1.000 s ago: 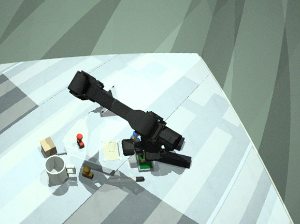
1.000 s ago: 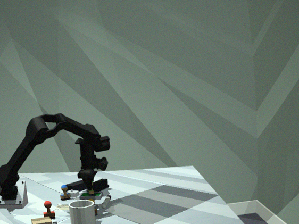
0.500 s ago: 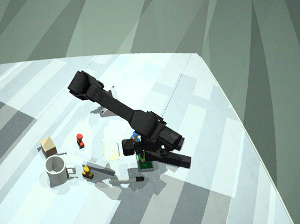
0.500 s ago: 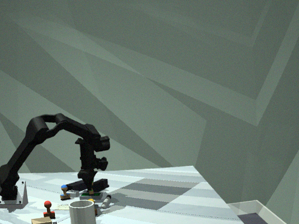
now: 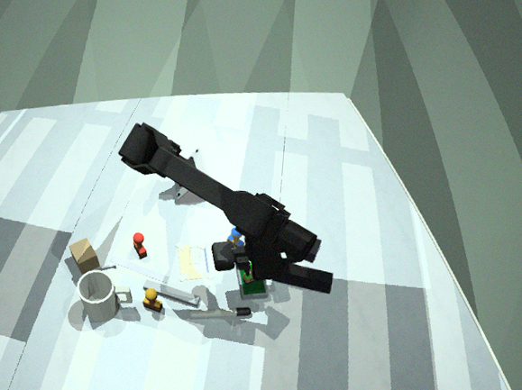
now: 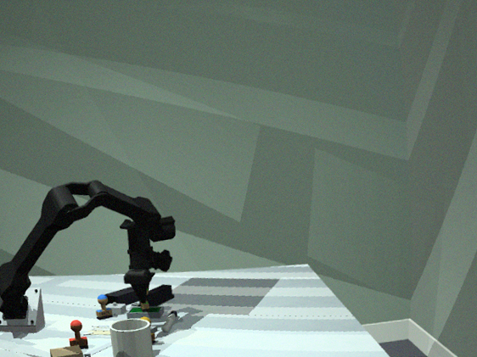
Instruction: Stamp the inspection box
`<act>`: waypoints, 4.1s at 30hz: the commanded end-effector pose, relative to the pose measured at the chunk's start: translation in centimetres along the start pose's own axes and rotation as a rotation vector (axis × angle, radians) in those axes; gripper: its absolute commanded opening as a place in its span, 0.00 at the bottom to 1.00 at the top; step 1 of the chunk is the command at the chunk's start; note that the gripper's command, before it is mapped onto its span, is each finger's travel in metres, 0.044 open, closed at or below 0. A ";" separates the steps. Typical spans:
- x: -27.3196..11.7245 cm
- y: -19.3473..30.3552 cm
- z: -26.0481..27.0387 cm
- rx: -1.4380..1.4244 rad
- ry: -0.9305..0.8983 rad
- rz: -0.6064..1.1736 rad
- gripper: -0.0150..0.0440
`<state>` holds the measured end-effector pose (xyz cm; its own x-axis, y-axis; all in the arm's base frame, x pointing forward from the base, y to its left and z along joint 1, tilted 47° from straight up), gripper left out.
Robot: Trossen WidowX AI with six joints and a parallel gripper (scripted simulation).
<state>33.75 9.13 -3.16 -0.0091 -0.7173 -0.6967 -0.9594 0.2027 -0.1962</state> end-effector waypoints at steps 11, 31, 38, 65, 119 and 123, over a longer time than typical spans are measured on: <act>-0.7 0.0 0.0 0.005 -0.001 -0.001 0.25; -3.8 -0.1 0.1 0.005 -0.003 -0.001 0.25; -4.9 0.0 0.1 0.005 -0.003 0.000 0.25; -6.2 3.8 -8.9 -0.734 0.004 0.008 0.25; -2.9 6.5 -13.1 -1.131 0.004 0.011 0.25; -2.7 6.5 -13.1 -1.131 0.004 0.011 0.25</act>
<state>23.93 3.85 6.63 -0.0190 -0.7184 -0.6954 -0.6686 -0.5081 0.5430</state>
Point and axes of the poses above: the point midway between the two fingers, 35 mm back from their tips, its own x axis out along the fingers, its own z axis across the jaws, y = z × x, the point moved 3 cm from there along -x, back along the fingers, and after that the axes turned 11 degrees about x, right-handed, at the moved point
